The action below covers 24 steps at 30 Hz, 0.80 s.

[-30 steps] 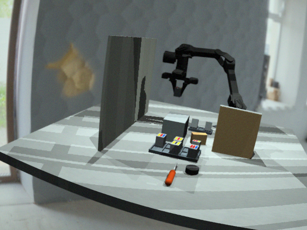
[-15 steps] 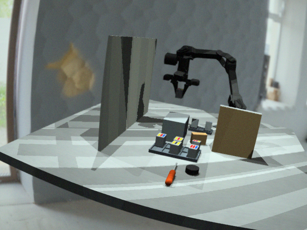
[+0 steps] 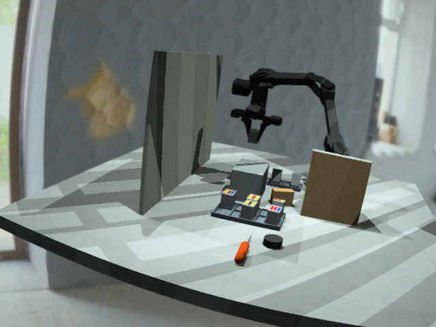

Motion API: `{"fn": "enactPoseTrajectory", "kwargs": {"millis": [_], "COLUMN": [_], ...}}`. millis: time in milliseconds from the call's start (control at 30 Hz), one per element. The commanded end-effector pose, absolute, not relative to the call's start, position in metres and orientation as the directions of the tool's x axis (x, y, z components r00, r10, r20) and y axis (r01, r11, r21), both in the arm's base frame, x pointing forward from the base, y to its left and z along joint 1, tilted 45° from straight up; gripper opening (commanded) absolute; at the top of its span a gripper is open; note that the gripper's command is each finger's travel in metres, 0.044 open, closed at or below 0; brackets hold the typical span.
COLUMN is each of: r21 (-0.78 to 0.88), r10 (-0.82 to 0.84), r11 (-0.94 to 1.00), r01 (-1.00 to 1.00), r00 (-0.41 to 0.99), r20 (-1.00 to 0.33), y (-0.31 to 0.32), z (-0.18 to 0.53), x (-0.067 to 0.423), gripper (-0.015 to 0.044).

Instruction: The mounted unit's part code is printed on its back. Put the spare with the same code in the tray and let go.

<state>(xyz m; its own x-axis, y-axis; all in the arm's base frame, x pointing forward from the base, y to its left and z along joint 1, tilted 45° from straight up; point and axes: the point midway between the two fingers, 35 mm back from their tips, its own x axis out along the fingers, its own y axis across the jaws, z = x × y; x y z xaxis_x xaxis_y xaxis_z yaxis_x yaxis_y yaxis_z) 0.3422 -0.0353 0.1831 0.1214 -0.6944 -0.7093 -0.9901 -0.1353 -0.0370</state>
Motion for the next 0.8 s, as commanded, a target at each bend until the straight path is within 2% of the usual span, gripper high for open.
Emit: {"fn": "enactPoseTrajectory", "kwargs": {"millis": [0,767], "r21": [-0.032,-0.033], "r10": [-0.695,-0.693], "r11": [-0.139,-0.139], "r01": [-0.99,-0.99], "r00": [0.12,0.12], "r20": [-0.709,-0.711], "y": [-0.038,-0.052], "z": [0.18,0.165], "x": [0.343,0.348], "gripper": [0.0,0.0]}}
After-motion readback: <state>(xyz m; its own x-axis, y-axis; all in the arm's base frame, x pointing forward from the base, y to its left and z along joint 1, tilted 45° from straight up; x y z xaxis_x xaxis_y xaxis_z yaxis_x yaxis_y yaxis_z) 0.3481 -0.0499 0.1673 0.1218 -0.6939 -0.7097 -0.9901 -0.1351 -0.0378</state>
